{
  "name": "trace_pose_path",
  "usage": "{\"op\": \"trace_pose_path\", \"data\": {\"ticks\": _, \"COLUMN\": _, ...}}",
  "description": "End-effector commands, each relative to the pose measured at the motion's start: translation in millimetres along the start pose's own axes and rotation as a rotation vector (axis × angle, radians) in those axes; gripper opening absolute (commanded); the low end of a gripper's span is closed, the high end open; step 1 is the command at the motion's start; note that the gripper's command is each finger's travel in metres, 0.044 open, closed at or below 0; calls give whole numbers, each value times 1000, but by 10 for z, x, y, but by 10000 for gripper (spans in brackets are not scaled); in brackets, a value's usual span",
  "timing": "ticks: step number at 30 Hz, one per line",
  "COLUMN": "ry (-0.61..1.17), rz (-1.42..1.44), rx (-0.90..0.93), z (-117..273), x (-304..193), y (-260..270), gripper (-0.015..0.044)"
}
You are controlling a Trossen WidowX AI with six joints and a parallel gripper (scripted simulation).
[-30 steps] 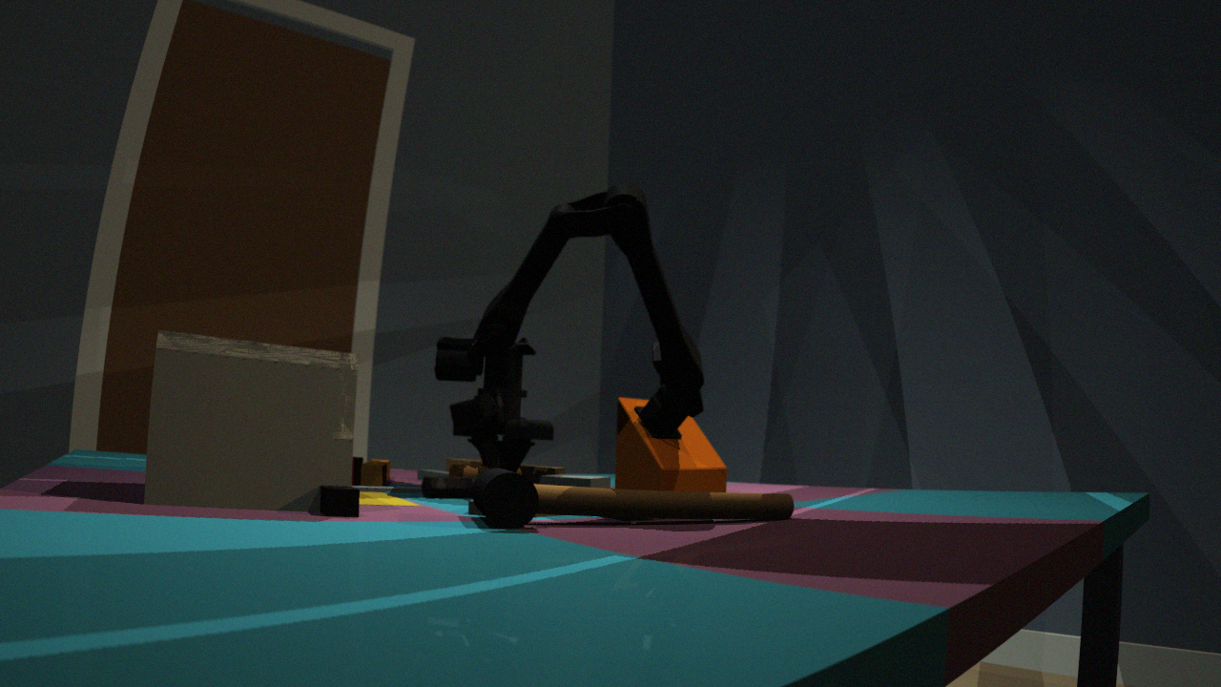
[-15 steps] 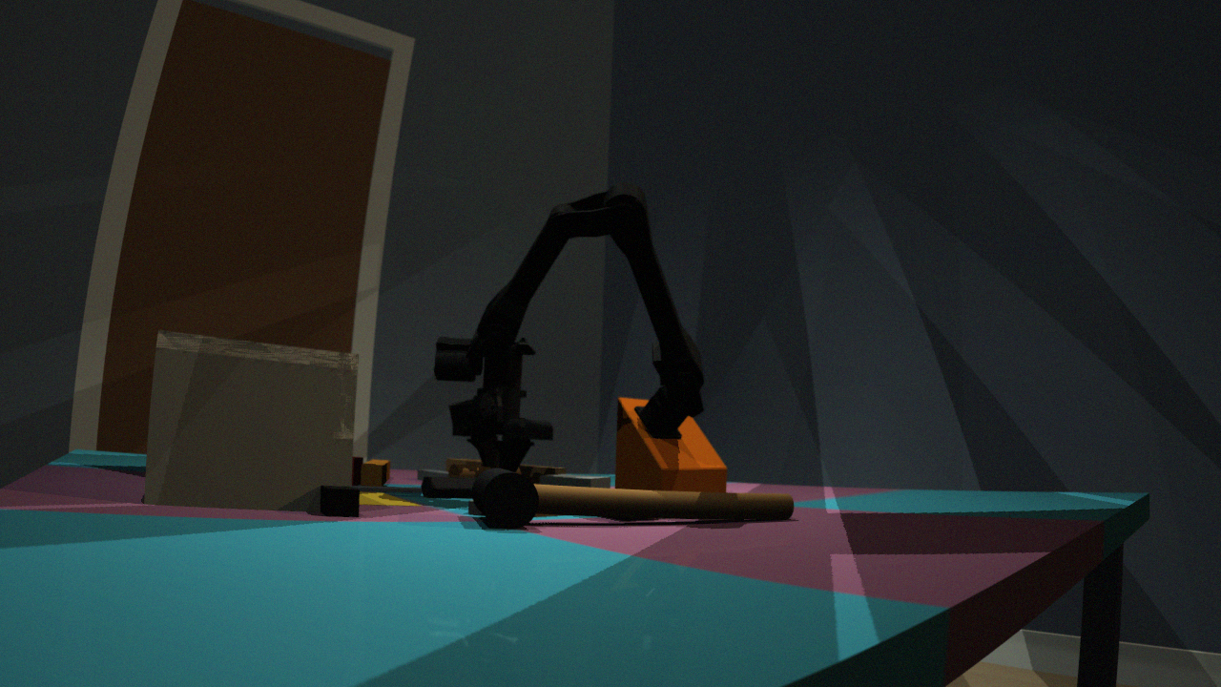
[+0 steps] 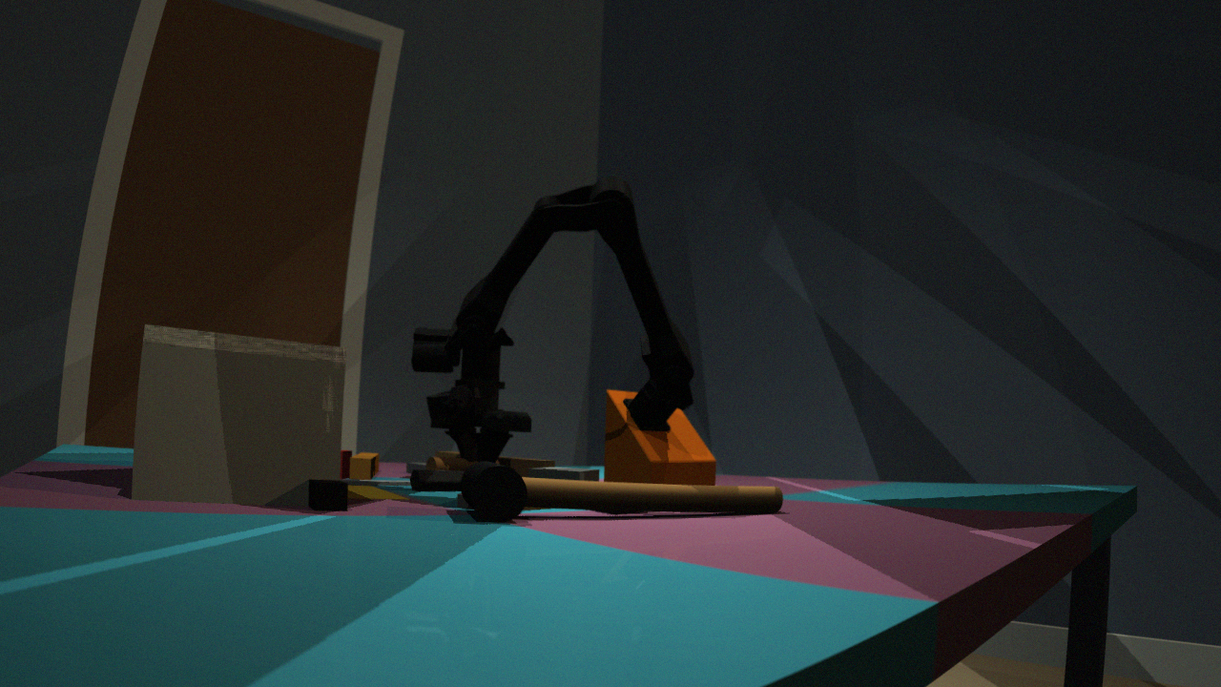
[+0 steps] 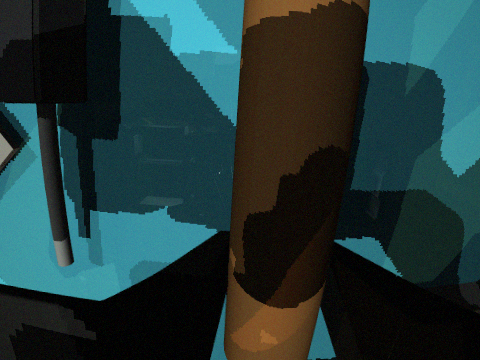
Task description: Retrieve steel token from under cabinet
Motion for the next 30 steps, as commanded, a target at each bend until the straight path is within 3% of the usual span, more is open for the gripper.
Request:
{"op": "trace_pose_path", "data": {"ticks": 1, "ry": -3, "rz": 1, "rx": -1, "z": 3, "x": 74, "y": 16, "gripper": 0}}
{"op": "trace_pose_path", "data": {"ticks": 30, "ry": -5, "rz": 3, "rx": 1, "z": 5, "x": 448, "y": 117, "gripper": 0}}
Point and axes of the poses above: the point midway between the two fingers, 35 mm back from their tips, its own z axis back along the fingers, its own y axis across the jaws, x = y × z, the point moved 6 cm from there along z, back along the fingers, and after that the axes turned 14 degrees about -z, right-handed, at the moved point
